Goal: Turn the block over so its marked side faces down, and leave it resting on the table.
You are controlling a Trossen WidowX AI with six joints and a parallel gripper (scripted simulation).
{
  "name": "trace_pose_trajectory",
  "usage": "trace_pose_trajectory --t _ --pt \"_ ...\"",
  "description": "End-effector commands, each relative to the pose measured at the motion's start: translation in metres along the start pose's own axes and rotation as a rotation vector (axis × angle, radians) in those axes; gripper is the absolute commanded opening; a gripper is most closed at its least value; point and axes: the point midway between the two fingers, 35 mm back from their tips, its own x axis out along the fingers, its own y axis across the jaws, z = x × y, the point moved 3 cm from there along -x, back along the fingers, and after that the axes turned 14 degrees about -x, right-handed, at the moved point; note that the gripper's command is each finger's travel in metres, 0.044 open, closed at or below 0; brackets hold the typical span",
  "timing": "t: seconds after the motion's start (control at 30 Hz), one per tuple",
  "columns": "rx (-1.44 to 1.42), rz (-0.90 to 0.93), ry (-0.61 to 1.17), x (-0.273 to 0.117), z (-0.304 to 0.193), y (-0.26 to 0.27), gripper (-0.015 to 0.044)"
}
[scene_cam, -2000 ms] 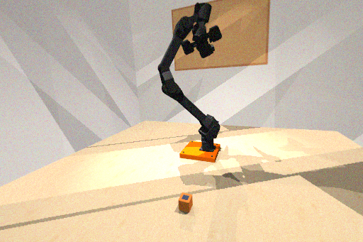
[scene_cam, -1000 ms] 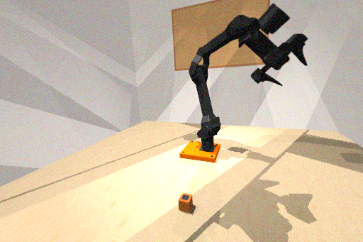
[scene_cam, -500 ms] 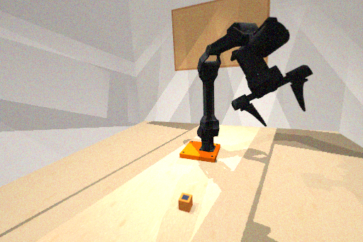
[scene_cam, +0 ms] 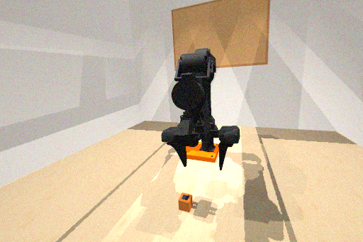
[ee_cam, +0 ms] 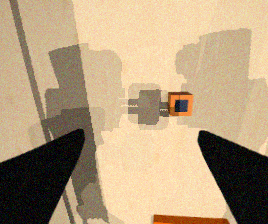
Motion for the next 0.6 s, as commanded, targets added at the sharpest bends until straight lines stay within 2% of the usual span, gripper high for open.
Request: trace_pose_trajectory --t 0.0,0.27,0.4,0.57 --pt "-0.038 -0.069 0.096 0.025 -0.009 -0.050 0.0440" --pt "-0.040 -0.071 0.100 0.028 -0.009 -0.051 0.0440" --pt "-0.040 -0.071 0.100 0.059 -0.012 -0.052 0.0440" --pt "-0.040 -0.071 0.100 0.061 -0.013 -0.052 0.0440"
